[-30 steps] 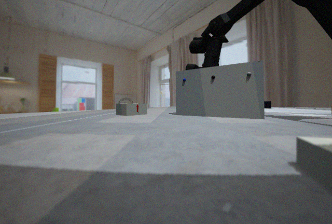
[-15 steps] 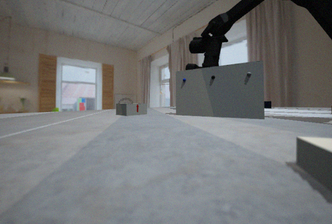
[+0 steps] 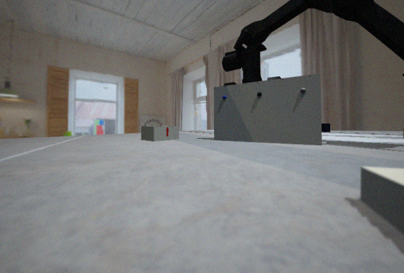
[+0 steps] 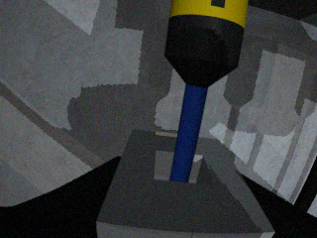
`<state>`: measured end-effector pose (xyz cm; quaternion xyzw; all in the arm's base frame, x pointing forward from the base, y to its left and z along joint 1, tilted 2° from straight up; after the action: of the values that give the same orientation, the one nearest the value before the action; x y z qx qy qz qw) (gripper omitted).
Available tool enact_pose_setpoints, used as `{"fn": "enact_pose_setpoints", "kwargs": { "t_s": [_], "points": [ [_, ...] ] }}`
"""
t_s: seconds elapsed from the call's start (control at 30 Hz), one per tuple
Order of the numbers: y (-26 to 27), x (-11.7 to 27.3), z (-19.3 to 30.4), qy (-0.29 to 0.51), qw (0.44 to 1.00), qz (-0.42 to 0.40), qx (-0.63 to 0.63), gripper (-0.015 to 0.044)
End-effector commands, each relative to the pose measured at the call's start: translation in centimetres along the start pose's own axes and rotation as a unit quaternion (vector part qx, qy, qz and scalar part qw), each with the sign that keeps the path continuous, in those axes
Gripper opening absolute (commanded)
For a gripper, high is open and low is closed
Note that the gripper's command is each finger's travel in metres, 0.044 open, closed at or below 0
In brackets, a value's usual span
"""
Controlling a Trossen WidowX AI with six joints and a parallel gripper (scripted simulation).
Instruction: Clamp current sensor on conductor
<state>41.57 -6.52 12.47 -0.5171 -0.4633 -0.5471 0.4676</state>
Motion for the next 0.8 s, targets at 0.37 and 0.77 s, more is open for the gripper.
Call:
{"fn": "enact_pose_setpoints", "kwargs": {
  "t_s": [0.37,0.77],
  "points": [
    [0.0,-1.2,0.0,-0.001,1.0,0.001,0.0,0.0],
    [0.0,-1.0,0.0,0.0,1.0,0.0,0.0,0.0263]
  ]
}}
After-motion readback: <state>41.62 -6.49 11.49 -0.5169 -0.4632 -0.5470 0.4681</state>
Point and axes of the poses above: the point midway between the two fingers, 35 mm back from their tips, its own x axis back along the fingers, its own y axis across the jaws, z = x × y, the point moved 3 cm from there along x, back along the fingers, and after that the axes turned 8 degrees about -x, right-handed, at the moved point
